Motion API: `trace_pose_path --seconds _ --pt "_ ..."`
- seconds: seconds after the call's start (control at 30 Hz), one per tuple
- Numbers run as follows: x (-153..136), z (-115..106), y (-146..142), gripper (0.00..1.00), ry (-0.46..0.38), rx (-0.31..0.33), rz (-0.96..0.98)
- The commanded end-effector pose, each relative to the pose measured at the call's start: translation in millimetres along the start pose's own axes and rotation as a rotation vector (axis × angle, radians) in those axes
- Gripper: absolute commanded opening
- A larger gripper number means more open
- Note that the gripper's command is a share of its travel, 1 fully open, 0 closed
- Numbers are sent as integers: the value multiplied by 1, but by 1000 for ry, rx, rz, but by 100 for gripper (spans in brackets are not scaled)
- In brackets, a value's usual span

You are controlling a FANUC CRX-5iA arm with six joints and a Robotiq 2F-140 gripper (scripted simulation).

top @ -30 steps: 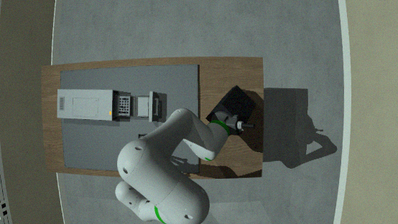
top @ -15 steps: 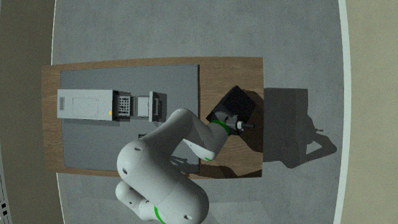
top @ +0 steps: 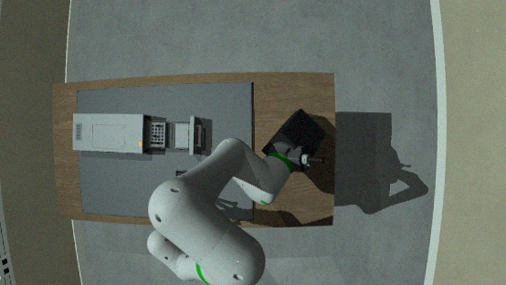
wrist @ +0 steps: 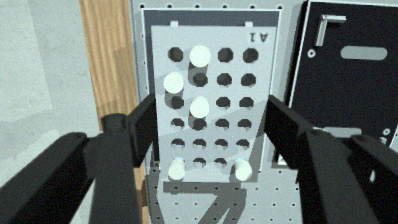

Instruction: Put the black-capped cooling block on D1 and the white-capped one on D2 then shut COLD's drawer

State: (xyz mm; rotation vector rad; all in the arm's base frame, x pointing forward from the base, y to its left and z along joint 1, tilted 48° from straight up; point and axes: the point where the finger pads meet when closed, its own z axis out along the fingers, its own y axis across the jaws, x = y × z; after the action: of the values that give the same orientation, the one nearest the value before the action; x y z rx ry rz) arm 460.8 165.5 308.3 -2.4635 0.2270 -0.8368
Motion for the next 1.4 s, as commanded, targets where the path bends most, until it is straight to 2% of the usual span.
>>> trace_pose_path --seconds 0.0,1.37 --pt "1 0 0 10 1 1 0" --pt "1 2 0 10 1 1 0"
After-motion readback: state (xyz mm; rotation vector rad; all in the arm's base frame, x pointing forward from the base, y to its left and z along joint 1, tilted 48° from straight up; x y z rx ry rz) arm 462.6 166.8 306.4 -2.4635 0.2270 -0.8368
